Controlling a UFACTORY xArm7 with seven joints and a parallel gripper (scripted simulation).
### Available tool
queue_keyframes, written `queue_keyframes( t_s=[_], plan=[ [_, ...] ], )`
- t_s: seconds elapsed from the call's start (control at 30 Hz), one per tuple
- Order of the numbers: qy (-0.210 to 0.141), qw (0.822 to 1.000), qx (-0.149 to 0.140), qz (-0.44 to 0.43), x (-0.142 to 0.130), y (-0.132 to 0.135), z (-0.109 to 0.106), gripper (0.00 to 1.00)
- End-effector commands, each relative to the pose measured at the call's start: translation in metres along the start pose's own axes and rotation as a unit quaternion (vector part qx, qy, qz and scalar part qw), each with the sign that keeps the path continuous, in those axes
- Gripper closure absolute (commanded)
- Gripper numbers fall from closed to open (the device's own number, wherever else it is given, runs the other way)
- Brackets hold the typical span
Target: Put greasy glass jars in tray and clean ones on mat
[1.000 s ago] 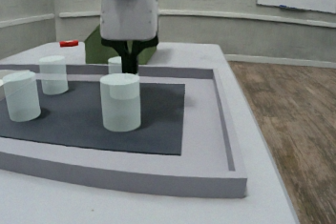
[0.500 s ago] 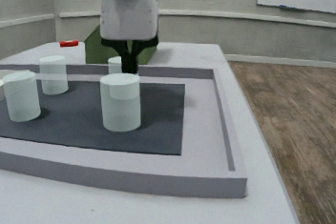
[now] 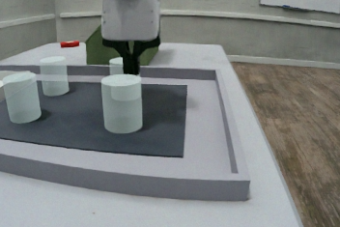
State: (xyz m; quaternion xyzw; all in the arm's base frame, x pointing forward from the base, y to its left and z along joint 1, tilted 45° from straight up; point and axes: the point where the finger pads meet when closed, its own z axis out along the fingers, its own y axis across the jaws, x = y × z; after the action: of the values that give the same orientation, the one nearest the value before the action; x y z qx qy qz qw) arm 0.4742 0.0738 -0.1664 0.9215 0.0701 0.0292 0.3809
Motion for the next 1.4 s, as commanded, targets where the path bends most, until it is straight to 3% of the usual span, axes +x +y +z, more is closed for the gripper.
queue_keyframes(
  t_s=[0.0, 1.17, 1.27, 1.37],
  plan=[
    [0.002, 1.0, 0.002, 0.0, 0.001, -0.001, -0.003, 1.0],
    [0.002, 1.0, 0.002, 0.0, 0.001, -0.001, -0.003, 1.0],
    [0.002, 1.0, 0.002, 0.0, 0.001, -0.001, -0.01, 1.0],
    [0.002, 1.0, 0.002, 0.0, 0.001, -0.001, -0.033, 1.0]
  ],
)
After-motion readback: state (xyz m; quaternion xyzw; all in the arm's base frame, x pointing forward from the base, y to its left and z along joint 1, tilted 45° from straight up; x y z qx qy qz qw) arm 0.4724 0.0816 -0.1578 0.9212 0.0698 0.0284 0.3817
